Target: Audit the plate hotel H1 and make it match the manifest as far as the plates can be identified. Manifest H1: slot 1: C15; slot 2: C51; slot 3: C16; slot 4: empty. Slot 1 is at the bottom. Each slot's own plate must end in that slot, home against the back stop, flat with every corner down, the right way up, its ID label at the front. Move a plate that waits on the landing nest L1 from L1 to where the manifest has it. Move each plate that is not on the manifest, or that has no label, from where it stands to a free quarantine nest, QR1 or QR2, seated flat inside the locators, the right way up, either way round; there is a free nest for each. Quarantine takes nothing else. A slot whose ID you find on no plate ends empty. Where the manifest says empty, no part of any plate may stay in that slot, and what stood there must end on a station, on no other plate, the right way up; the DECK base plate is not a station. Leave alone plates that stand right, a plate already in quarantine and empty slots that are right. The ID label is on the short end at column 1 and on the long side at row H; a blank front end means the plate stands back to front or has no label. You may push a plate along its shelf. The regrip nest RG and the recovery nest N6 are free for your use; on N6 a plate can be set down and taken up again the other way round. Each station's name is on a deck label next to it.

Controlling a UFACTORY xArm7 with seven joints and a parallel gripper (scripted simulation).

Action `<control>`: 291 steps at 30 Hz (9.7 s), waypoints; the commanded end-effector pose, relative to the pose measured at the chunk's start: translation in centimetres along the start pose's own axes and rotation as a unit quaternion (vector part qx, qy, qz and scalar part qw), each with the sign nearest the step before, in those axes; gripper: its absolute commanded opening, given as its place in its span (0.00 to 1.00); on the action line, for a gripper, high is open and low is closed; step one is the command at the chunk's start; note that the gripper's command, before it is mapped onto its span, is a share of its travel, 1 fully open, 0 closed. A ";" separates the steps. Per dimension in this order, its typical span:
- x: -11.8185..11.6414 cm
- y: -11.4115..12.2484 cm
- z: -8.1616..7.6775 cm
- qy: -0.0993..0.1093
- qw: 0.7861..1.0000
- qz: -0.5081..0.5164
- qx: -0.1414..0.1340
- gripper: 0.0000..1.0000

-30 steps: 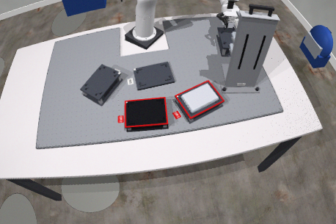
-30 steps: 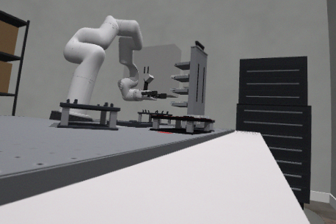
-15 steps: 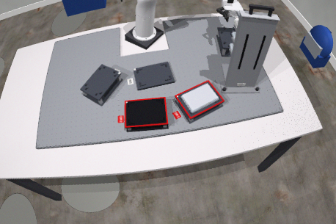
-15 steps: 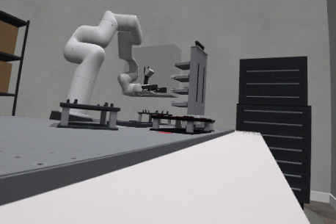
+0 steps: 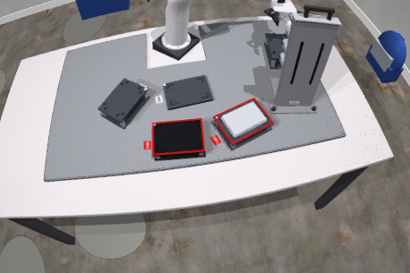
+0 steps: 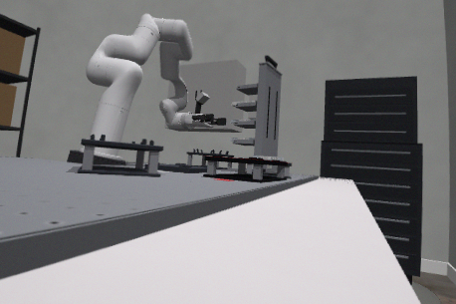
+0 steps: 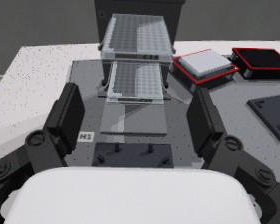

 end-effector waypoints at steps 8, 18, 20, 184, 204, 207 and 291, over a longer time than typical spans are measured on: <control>-0.1 -0.1 0.5 0.000 1.000 0.002 0.000 1.00; -0.1 -0.1 1.8 0.000 1.000 0.002 0.000 1.00; -0.1 -0.1 2.1 0.000 1.000 0.002 0.000 1.00; -0.1 -0.1 9.9 0.000 1.000 0.002 0.000 0.00; -0.1 -0.2 8.9 0.000 1.000 0.002 0.000 0.00; -0.1 -0.2 8.4 0.000 1.000 0.002 0.000 0.00; -0.1 -0.2 -3.9 0.000 1.000 0.002 -0.001 0.00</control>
Point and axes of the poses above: the point where the finger pads meet when closed, its own z axis out along the fingers, its own x axis across the jaws, y = z × x, the point moved 8 cm from there along -z, back along the fingers, and after that the axes turned 3 degrees about z, right-handed, at the moved point
